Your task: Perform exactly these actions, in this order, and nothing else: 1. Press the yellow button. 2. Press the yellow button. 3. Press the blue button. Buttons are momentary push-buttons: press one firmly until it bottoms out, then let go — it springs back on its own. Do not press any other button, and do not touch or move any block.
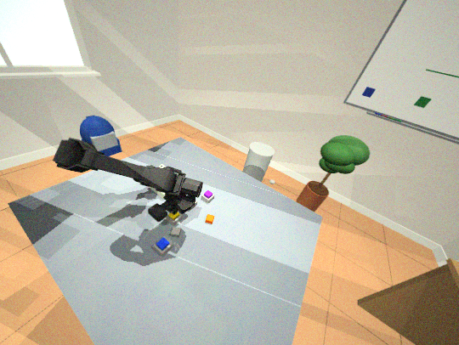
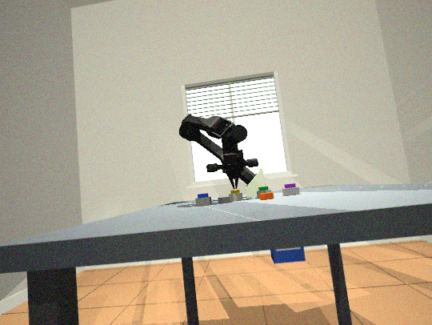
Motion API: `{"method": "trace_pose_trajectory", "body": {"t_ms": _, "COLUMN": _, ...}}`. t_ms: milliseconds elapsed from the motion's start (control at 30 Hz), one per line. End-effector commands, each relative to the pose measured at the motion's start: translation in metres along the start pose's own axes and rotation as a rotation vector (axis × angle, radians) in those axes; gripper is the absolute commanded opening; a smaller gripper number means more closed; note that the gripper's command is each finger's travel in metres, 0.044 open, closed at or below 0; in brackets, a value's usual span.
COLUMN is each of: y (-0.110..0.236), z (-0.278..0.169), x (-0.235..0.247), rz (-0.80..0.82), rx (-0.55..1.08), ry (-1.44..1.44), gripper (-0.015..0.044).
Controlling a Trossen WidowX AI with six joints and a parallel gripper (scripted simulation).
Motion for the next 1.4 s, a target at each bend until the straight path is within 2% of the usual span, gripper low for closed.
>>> {"method": "trace_pose_trajectory", "body": {"t_ms": 0, "y": -0.007, "z": -0.001, "x": 0.000, "rz": -0.005, "rx": 0.001, "ry": 0.005, "gripper": 0.0020}}
{"method": "trace_pose_trajectory", "body": {"t_ms": 700, "y": -0.012, "z": -0.002, "x": 0.000, "rz": -0.006, "rx": 0.002, "ry": 0.005, "gripper": 0.0020}}
{"method": "trace_pose_trajectory", "body": {"t_ms": 900, "y": 0.022, "z": -0.002, "x": 0.000, "rz": -0.005, "rx": 0.002, "ry": 0.005, "gripper": 0.0020}}
{"method": "trace_pose_trajectory", "body": {"t_ms": 1367, "y": 0.007, "z": -0.001, "x": 0.000, "rz": -0.004, "rx": 0.001, "ry": 0.006, "gripper": 0.0020}}
Point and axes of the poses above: the point midway between the two fingers, 35 mm back from their tips, its own y axis back along the fingers, its own x axis across the jaws, z = x × y, the point moved 3 cm from there along y, back along the fingers, and after that the axes turned 10 degrees about y, right-handed, at the moved point
